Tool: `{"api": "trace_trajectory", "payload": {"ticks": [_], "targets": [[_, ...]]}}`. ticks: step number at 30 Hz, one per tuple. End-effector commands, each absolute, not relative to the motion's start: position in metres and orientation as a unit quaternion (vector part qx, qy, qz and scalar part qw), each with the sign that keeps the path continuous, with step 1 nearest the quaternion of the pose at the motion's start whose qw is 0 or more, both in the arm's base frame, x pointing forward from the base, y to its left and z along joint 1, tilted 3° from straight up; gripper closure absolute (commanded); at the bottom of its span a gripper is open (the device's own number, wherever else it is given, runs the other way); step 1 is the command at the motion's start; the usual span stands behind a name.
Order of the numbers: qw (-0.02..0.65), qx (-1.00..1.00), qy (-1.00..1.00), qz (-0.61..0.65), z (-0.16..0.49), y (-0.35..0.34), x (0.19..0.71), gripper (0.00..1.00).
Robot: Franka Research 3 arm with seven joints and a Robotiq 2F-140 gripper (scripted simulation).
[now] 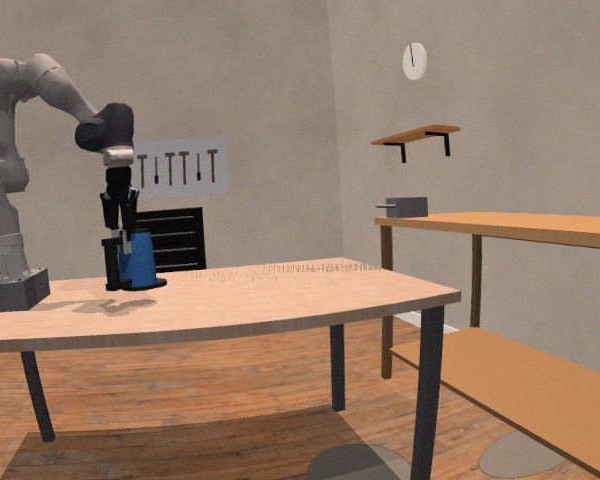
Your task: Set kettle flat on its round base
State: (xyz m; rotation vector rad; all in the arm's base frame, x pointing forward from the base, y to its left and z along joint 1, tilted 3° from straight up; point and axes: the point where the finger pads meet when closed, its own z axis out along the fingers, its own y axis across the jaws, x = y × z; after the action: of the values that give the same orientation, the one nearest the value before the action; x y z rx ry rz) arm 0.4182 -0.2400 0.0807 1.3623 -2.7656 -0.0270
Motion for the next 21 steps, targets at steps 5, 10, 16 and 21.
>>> {"api": "trace_trajectory", "payload": {"ticks": [5,10,16,21], "targets": [[0.026,0.437,-0.899,-0.005,0.084,-0.231,0.423,1.0],[0.026,0.437,-0.899,-0.005,0.084,-0.222,0.424,1.0],[0.026,0.437,-0.899,-0.005,0.083,-0.21,0.426,1.0],[0.026,0.437,-0.899,-0.005,0.083,-0.2,0.427,1.0]]}}
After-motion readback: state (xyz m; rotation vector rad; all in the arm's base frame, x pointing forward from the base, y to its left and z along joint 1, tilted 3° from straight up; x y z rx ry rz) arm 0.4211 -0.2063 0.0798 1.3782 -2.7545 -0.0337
